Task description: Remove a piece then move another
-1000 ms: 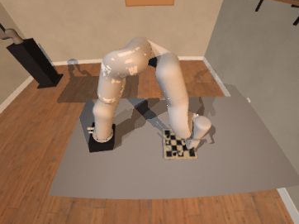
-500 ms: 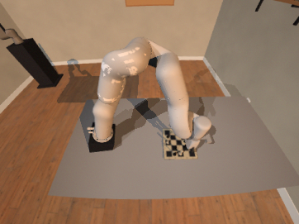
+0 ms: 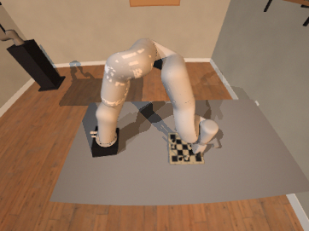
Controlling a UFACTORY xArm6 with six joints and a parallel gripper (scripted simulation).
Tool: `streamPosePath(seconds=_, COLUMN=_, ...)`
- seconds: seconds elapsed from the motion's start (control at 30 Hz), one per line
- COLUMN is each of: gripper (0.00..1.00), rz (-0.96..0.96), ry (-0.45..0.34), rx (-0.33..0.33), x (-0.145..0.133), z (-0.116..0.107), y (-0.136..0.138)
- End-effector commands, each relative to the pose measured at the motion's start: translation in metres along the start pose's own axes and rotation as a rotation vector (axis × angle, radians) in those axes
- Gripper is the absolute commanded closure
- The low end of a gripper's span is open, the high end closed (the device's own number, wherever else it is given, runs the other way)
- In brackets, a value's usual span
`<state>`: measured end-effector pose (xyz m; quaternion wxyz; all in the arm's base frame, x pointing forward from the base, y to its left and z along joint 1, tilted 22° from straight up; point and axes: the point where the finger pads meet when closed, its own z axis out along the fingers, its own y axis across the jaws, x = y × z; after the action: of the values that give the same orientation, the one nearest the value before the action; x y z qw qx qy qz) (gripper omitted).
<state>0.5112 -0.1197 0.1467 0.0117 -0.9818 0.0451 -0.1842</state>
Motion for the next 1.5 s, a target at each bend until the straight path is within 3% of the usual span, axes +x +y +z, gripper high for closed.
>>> streamPosePath(seconds=0.0, gripper=0.59, rz=0.0, ry=0.004, rx=-0.001, x=0.002, z=-0.001, y=0.0)
streamPosePath(seconds=0.43, gripper=0.59, rz=0.0, ry=0.004, rx=-0.001, x=0.002, z=0.0, y=0.0)
streamPosePath(seconds=1.1, gripper=0.59, rz=0.0, ry=0.004, rx=-0.001, x=0.002, z=0.03, y=0.0)
streamPosePath(seconds=1.47, gripper=0.59, rz=0.0, ry=0.004, rx=-0.001, x=0.002, z=0.033, y=0.0)
